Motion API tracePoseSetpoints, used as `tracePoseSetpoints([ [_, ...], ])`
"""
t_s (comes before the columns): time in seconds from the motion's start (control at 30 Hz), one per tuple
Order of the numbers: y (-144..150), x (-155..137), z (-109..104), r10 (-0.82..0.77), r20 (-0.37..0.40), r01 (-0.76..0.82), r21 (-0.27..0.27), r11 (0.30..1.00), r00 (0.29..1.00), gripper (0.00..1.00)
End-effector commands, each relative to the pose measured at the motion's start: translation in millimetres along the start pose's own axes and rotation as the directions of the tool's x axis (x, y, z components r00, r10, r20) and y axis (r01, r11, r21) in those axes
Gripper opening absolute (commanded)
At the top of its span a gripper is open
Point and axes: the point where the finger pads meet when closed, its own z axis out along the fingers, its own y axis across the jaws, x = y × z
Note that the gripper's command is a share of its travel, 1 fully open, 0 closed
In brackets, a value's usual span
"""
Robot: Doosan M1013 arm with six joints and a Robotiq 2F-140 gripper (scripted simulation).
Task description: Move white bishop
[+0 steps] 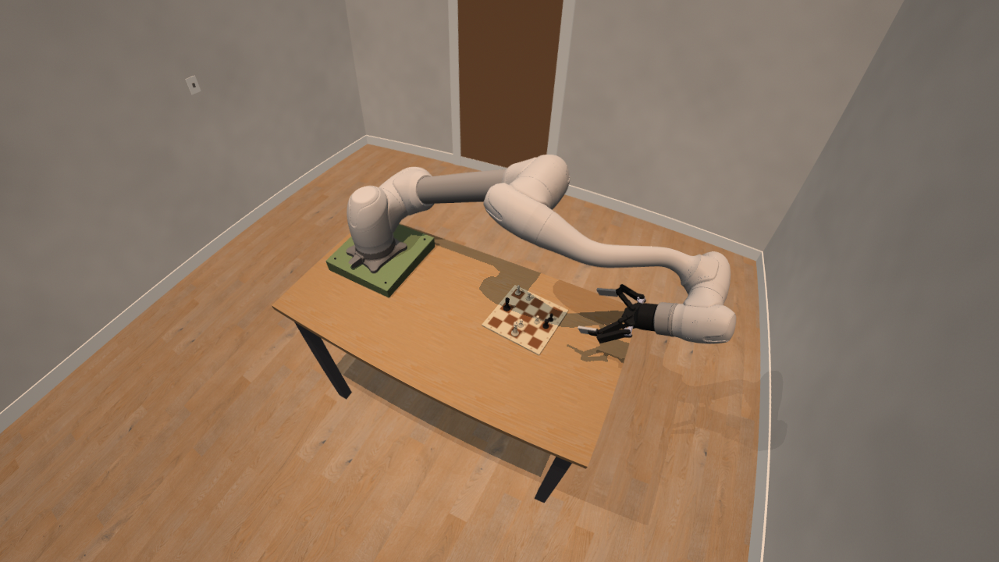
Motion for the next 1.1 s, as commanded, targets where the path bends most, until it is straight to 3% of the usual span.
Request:
tracePoseSetpoints([
  [0.0,13,7,7,-0.147,0.097,0.143,0.041,0.989,0.984,1.0],
  [0.07,13,7,7,-0.147,0.097,0.143,0.041,0.989,0.984,1.0],
  [0.13,27,18,20,-0.318,0.166,0.301,0.117,0.946,0.934,1.0],
  [0.17,27,18,20,-0.318,0.166,0.301,0.117,0.946,0.934,1.0],
  [0.2,33,24,28,-0.409,0.193,0.38,0.168,0.91,0.892,1.0],
  [0.23,33,24,28,-0.409,0.193,0.38,0.168,0.91,0.892,1.0],
  [0.27,39,31,37,-0.5,0.21,0.456,0.228,0.861,0.84,1.0],
  [0.3,39,31,37,-0.5,0.21,0.456,0.228,0.861,0.84,1.0],
  [0.33,45,39,47,-0.59,0.217,0.525,0.293,0.799,0.777,1.0],
  [0.37,45,39,47,-0.59,0.217,0.525,0.293,0.799,0.777,1.0],
  [0.4,49,46,58,-0.669,0.21,0.582,0.357,0.731,0.712,1.0],
  [0.43,49,46,58,-0.676,0.211,0.586,0.362,0.725,0.706,1.0],
  [0.47,53,55,71,-0.742,0.192,0.629,0.42,0.654,0.642,1.0],
  [0.5,53,55,71,-0.754,0.191,0.636,0.432,0.64,0.628,1.0],
  [0.53,57,63,84,-0.807,0.163,0.668,0.483,0.567,0.567,1.0],
  [0.63,57,63,84,-0.822,0.158,0.675,0.499,0.544,0.546,1.0],
  [0.7,62,80,112,-0.918,0.063,0.714,0.608,0.346,0.392,1.0],
  [0.73,62,80,112,-0.923,0.057,0.715,0.615,0.333,0.381,1.0],
  [0.77,63,88,126,-0.946,0.007,0.719,0.648,0.251,0.324,1.0],
  [0.8,63,88,126,-0.953,-0.006,0.718,0.659,0.224,0.303,1.0],
  [0.83,64,95,140,-0.967,-0.062,0.714,0.686,0.137,0.246,1.0],
  [0.87,64,95,140,-0.97,-0.074,0.711,0.693,0.116,0.23,1.0],
  [0.9,65,102,155,-0.975,-0.138,0.699,0.715,0.022,0.172,1.0],
  [0.93,65,102,155,-0.976,-0.143,0.697,0.717,0.013,0.165,1.0],
  [0.97,65,109,168,-0.971,-0.212,0.677,0.731,-0.084,0.108,1.0],
  [1.0,65,109,168,-0.971,-0.212,0.677,0.731,-0.084,0.108,1.0],
  [1.03,65,115,181,-0.959,-0.277,0.655,0.736,-0.172,0.059,1.0],
  [1.07,65,115,181,-0.959,-0.277,0.655,0.736,-0.172,0.059,1.0],
])
